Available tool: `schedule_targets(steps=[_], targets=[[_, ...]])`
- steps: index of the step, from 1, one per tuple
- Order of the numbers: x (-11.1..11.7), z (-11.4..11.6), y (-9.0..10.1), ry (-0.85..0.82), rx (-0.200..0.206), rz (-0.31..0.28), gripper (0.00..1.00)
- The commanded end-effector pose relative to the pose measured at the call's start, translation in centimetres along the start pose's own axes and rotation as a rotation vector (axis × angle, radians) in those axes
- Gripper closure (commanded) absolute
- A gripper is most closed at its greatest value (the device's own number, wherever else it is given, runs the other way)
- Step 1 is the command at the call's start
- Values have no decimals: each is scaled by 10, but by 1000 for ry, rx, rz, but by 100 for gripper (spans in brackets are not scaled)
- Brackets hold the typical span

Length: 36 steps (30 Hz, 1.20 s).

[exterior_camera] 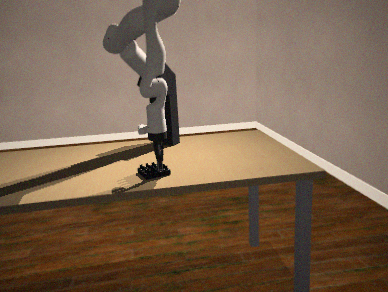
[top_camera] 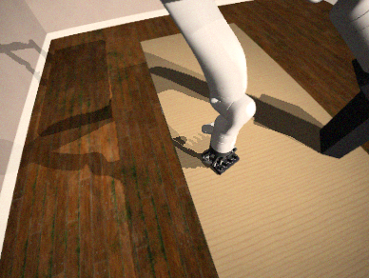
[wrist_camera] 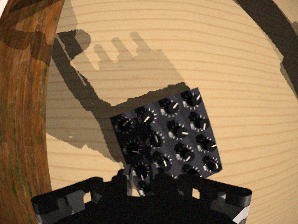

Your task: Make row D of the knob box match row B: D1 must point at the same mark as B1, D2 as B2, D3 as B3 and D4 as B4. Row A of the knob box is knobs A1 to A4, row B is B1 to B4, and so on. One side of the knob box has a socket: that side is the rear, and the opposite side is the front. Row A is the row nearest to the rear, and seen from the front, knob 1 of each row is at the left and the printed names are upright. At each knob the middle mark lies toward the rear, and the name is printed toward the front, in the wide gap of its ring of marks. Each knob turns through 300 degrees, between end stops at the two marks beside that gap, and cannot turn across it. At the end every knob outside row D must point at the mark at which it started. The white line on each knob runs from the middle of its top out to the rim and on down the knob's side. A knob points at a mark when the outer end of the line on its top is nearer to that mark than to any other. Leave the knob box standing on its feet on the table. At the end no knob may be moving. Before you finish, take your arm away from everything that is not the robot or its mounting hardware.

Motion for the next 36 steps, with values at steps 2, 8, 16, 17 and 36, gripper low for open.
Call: schedule_targets(steps=[2, 8, 16, 17, 36], targets=[[0, 0, 0, 0, -1, 0, 81], [0, 0, 0, 0, -1, 0, 81], [0, 0, 0, 0, -1, 0, 92], [0, 0, 0, 0, -1, 0, 92], [0, 0, 0, 0, -1, 0, 92]])
Point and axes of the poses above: the point where the finger pads meet when closed, its own y axis back along the fingers, its own z axis across the jaws, x = y × z, the point moved 6 cm from there along y, back along the fingers, and after that the axes turned 1 degree about y, right-handed, at the moved point
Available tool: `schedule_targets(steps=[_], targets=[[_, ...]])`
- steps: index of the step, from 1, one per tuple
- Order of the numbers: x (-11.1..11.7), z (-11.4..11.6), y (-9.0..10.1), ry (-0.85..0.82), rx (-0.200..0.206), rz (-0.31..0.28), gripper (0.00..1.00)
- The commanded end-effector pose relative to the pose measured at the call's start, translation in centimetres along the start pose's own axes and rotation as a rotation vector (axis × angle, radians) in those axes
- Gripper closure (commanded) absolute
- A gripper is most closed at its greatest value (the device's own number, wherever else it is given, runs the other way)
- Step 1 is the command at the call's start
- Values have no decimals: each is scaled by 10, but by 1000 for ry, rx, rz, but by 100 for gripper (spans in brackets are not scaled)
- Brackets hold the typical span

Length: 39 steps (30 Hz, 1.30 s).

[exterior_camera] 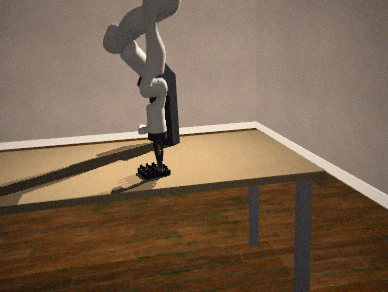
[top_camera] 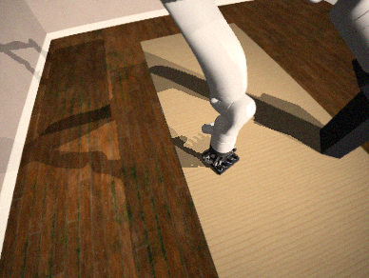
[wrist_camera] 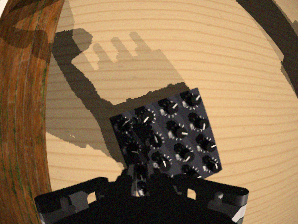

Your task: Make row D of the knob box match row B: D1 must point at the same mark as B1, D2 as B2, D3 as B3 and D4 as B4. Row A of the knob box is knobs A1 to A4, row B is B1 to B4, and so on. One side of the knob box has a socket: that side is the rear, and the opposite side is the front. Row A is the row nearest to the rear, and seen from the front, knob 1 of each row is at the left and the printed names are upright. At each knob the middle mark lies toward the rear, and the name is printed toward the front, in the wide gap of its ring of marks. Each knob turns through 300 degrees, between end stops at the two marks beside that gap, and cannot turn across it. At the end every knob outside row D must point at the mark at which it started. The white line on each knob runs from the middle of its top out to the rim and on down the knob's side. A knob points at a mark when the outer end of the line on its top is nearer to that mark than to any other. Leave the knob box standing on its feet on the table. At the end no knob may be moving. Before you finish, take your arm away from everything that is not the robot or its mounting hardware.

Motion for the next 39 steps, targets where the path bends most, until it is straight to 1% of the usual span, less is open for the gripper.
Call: schedule_targets(steps=[1, 13, 19, 28, 30, 39], targets=[[0, 0, 0, 0, 0, 0, 92], [0, 0, 0, -13, 0, 0, 92], [0, 0, 0, -61, 0, 0, 92], [0, 0, 0, -212, 0, 0, 92], [0, 0, 0, -212, 0, 0, 92], [0, 0, 0, -435, 0, 0, 92]])
Point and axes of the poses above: the point where the finger pads meet when closed, its own y axis back along the fingers, its own z axis across the jaws, x = y × z, the point moved 6 cm from there along y, back along the fingers, and after that the axes turned 1 degree about y, right-handed, at the moved point
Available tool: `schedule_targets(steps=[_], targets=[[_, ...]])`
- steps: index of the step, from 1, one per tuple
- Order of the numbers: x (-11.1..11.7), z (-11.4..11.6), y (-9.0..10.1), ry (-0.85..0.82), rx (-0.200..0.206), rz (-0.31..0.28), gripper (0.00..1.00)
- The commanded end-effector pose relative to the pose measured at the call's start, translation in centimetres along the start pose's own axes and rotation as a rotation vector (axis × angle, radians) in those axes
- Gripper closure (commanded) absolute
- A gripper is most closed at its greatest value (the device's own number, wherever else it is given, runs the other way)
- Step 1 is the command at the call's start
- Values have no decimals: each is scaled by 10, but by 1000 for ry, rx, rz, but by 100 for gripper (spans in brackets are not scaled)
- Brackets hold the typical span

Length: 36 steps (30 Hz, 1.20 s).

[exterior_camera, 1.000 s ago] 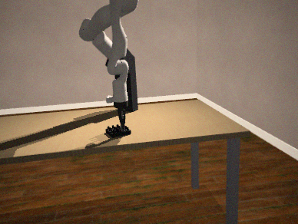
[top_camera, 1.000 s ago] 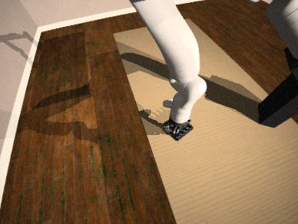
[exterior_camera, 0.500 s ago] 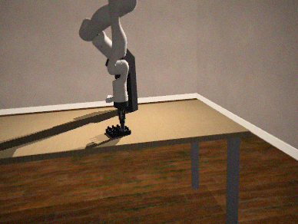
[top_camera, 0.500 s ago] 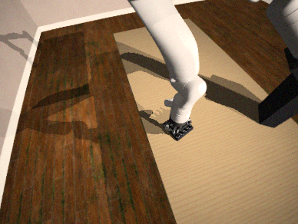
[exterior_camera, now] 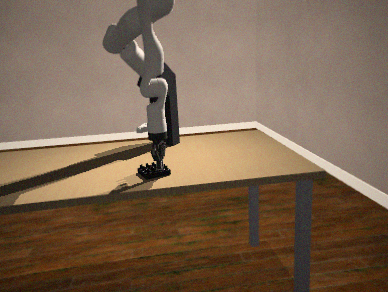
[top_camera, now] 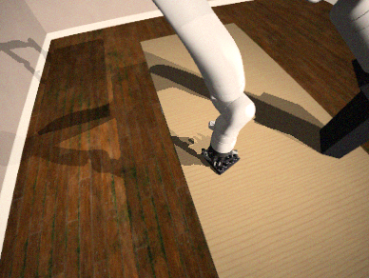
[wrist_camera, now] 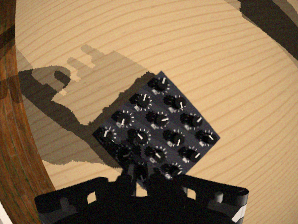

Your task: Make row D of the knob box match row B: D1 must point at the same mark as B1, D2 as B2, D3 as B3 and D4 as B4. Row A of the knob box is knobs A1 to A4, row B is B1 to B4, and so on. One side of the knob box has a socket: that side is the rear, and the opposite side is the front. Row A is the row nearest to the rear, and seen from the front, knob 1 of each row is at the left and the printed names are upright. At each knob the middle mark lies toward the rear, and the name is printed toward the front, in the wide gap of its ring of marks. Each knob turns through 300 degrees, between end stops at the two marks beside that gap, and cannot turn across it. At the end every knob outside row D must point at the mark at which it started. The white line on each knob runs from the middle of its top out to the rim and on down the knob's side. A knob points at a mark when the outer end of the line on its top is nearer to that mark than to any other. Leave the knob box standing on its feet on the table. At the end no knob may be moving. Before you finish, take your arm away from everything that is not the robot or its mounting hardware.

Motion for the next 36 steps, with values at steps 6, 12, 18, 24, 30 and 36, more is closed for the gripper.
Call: schedule_targets(steps=[6, 12, 18, 24, 30, 36], targets=[[0, -1, 0, -193, -2, -3, 92], [0, -1, 0, -294, -2, -3, 92], [0, -1, 0, -425, -3, -2, 92], [0, -1, 0, -506, -3, -2, 92], [0, -1, 0, -558, -3, -2, 92], [0, -1, 0, -585, -3, -2, 92]])
Point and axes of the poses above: the point where the finger pads meet when closed, its own y axis back along the fingers, its own z axis across the jaws, x = y × z, the point moved 6 cm from there along y, back along the fingers, and after that the axes turned 1 degree about y, right-handed, at the moved point
